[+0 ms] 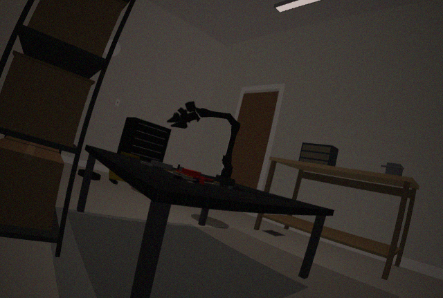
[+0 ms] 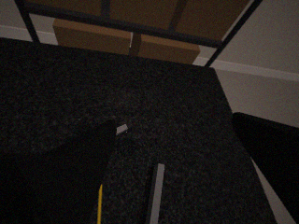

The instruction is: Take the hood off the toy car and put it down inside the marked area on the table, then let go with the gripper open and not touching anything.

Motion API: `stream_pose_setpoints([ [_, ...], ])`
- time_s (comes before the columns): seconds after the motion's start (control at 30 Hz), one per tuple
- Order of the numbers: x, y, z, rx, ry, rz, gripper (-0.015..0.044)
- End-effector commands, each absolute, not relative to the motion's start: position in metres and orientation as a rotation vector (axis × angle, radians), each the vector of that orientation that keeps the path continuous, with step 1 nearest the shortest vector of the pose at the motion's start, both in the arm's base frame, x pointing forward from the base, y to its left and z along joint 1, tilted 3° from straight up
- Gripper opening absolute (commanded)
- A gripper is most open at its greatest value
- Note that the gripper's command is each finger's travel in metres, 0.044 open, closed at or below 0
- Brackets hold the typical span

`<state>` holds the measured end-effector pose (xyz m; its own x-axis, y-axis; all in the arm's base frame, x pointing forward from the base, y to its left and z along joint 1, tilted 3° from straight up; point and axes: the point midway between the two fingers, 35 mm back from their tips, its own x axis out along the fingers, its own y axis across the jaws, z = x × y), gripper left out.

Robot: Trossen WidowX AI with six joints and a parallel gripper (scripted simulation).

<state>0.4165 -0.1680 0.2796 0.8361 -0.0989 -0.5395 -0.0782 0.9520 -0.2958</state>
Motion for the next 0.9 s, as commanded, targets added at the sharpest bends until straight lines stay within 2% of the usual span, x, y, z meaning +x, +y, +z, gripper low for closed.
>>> stream_pose_setpoints([
  [0.0,0.428,-0.131,0.252,-0.232,0.679,0.053,0.044],
  [0.43,0.424,-0.012,0.182,-0.071,0.999,0.2,0.044],
  [0.87,0.37,0.097,0.124,-0.067,1.376,0.238,0.044],
])
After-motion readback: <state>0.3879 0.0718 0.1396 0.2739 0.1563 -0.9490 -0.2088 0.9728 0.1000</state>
